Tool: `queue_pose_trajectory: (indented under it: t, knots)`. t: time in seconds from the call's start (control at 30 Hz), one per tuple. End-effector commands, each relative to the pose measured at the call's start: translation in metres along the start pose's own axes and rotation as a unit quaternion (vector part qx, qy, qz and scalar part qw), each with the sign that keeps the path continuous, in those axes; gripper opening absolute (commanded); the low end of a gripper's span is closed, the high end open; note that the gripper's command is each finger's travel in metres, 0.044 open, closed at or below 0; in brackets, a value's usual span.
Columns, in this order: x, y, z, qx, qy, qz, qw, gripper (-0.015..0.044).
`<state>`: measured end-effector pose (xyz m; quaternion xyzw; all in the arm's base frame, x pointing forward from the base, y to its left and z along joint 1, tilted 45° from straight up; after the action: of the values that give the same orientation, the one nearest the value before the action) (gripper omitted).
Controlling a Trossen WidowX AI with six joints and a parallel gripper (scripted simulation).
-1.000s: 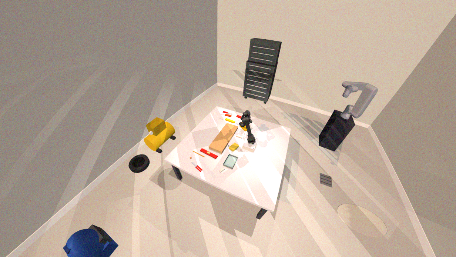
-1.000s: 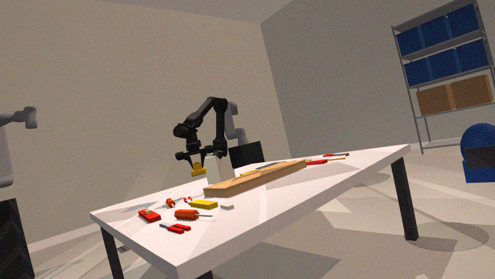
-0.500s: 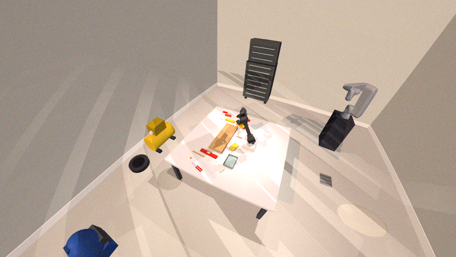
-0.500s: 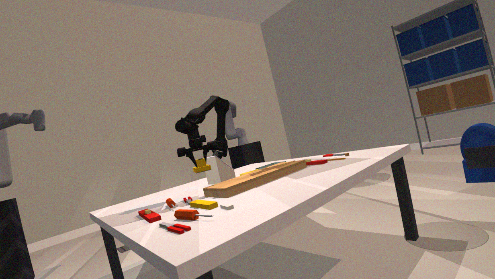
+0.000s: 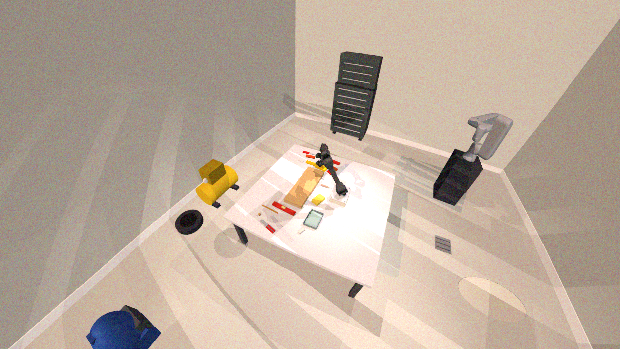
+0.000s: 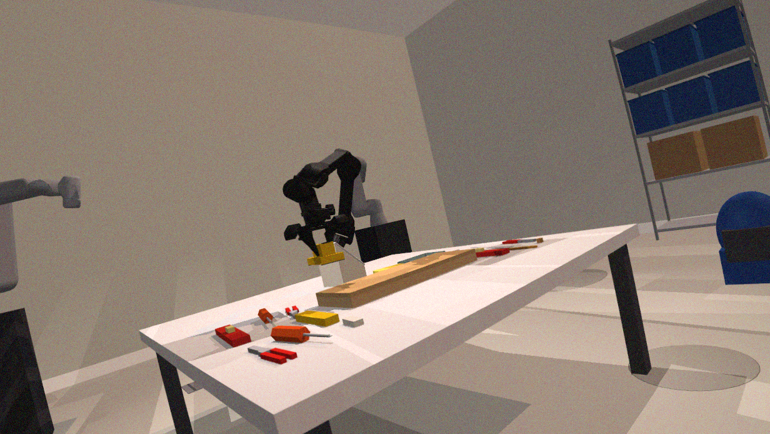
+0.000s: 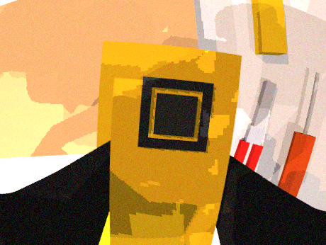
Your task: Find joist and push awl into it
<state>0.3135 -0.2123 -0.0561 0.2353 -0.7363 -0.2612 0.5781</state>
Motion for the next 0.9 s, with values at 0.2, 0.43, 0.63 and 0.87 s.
queue_pose_trajectory:
  t: [0.2,0.43,0.63,0.87]
  knots:
    - [-0.012,0.010,-0.046,0.070,-0.008,-0.022,0.997,0.0000]
    - [-0.017,0.014,-0.056,0.086,-0.009,-0.028,0.996,0.0000]
    - [-0.026,0.014,-0.055,0.086,-0.009,-0.028,0.996,0.0000]
    - [-0.039,0.014,-0.052,0.086,-0.009,-0.028,0.996,0.0000]
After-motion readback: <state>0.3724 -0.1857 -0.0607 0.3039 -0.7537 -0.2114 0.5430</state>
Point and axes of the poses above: the point midway between the two fingers, 35 mm back from their tips, its own x axis back along the fingers, its own y axis across the jaws, z = x × y, the point moved 7 cm from there along x, back along the fingers, and after that the axes turned 8 degrees about x, right-handed, at the moved point
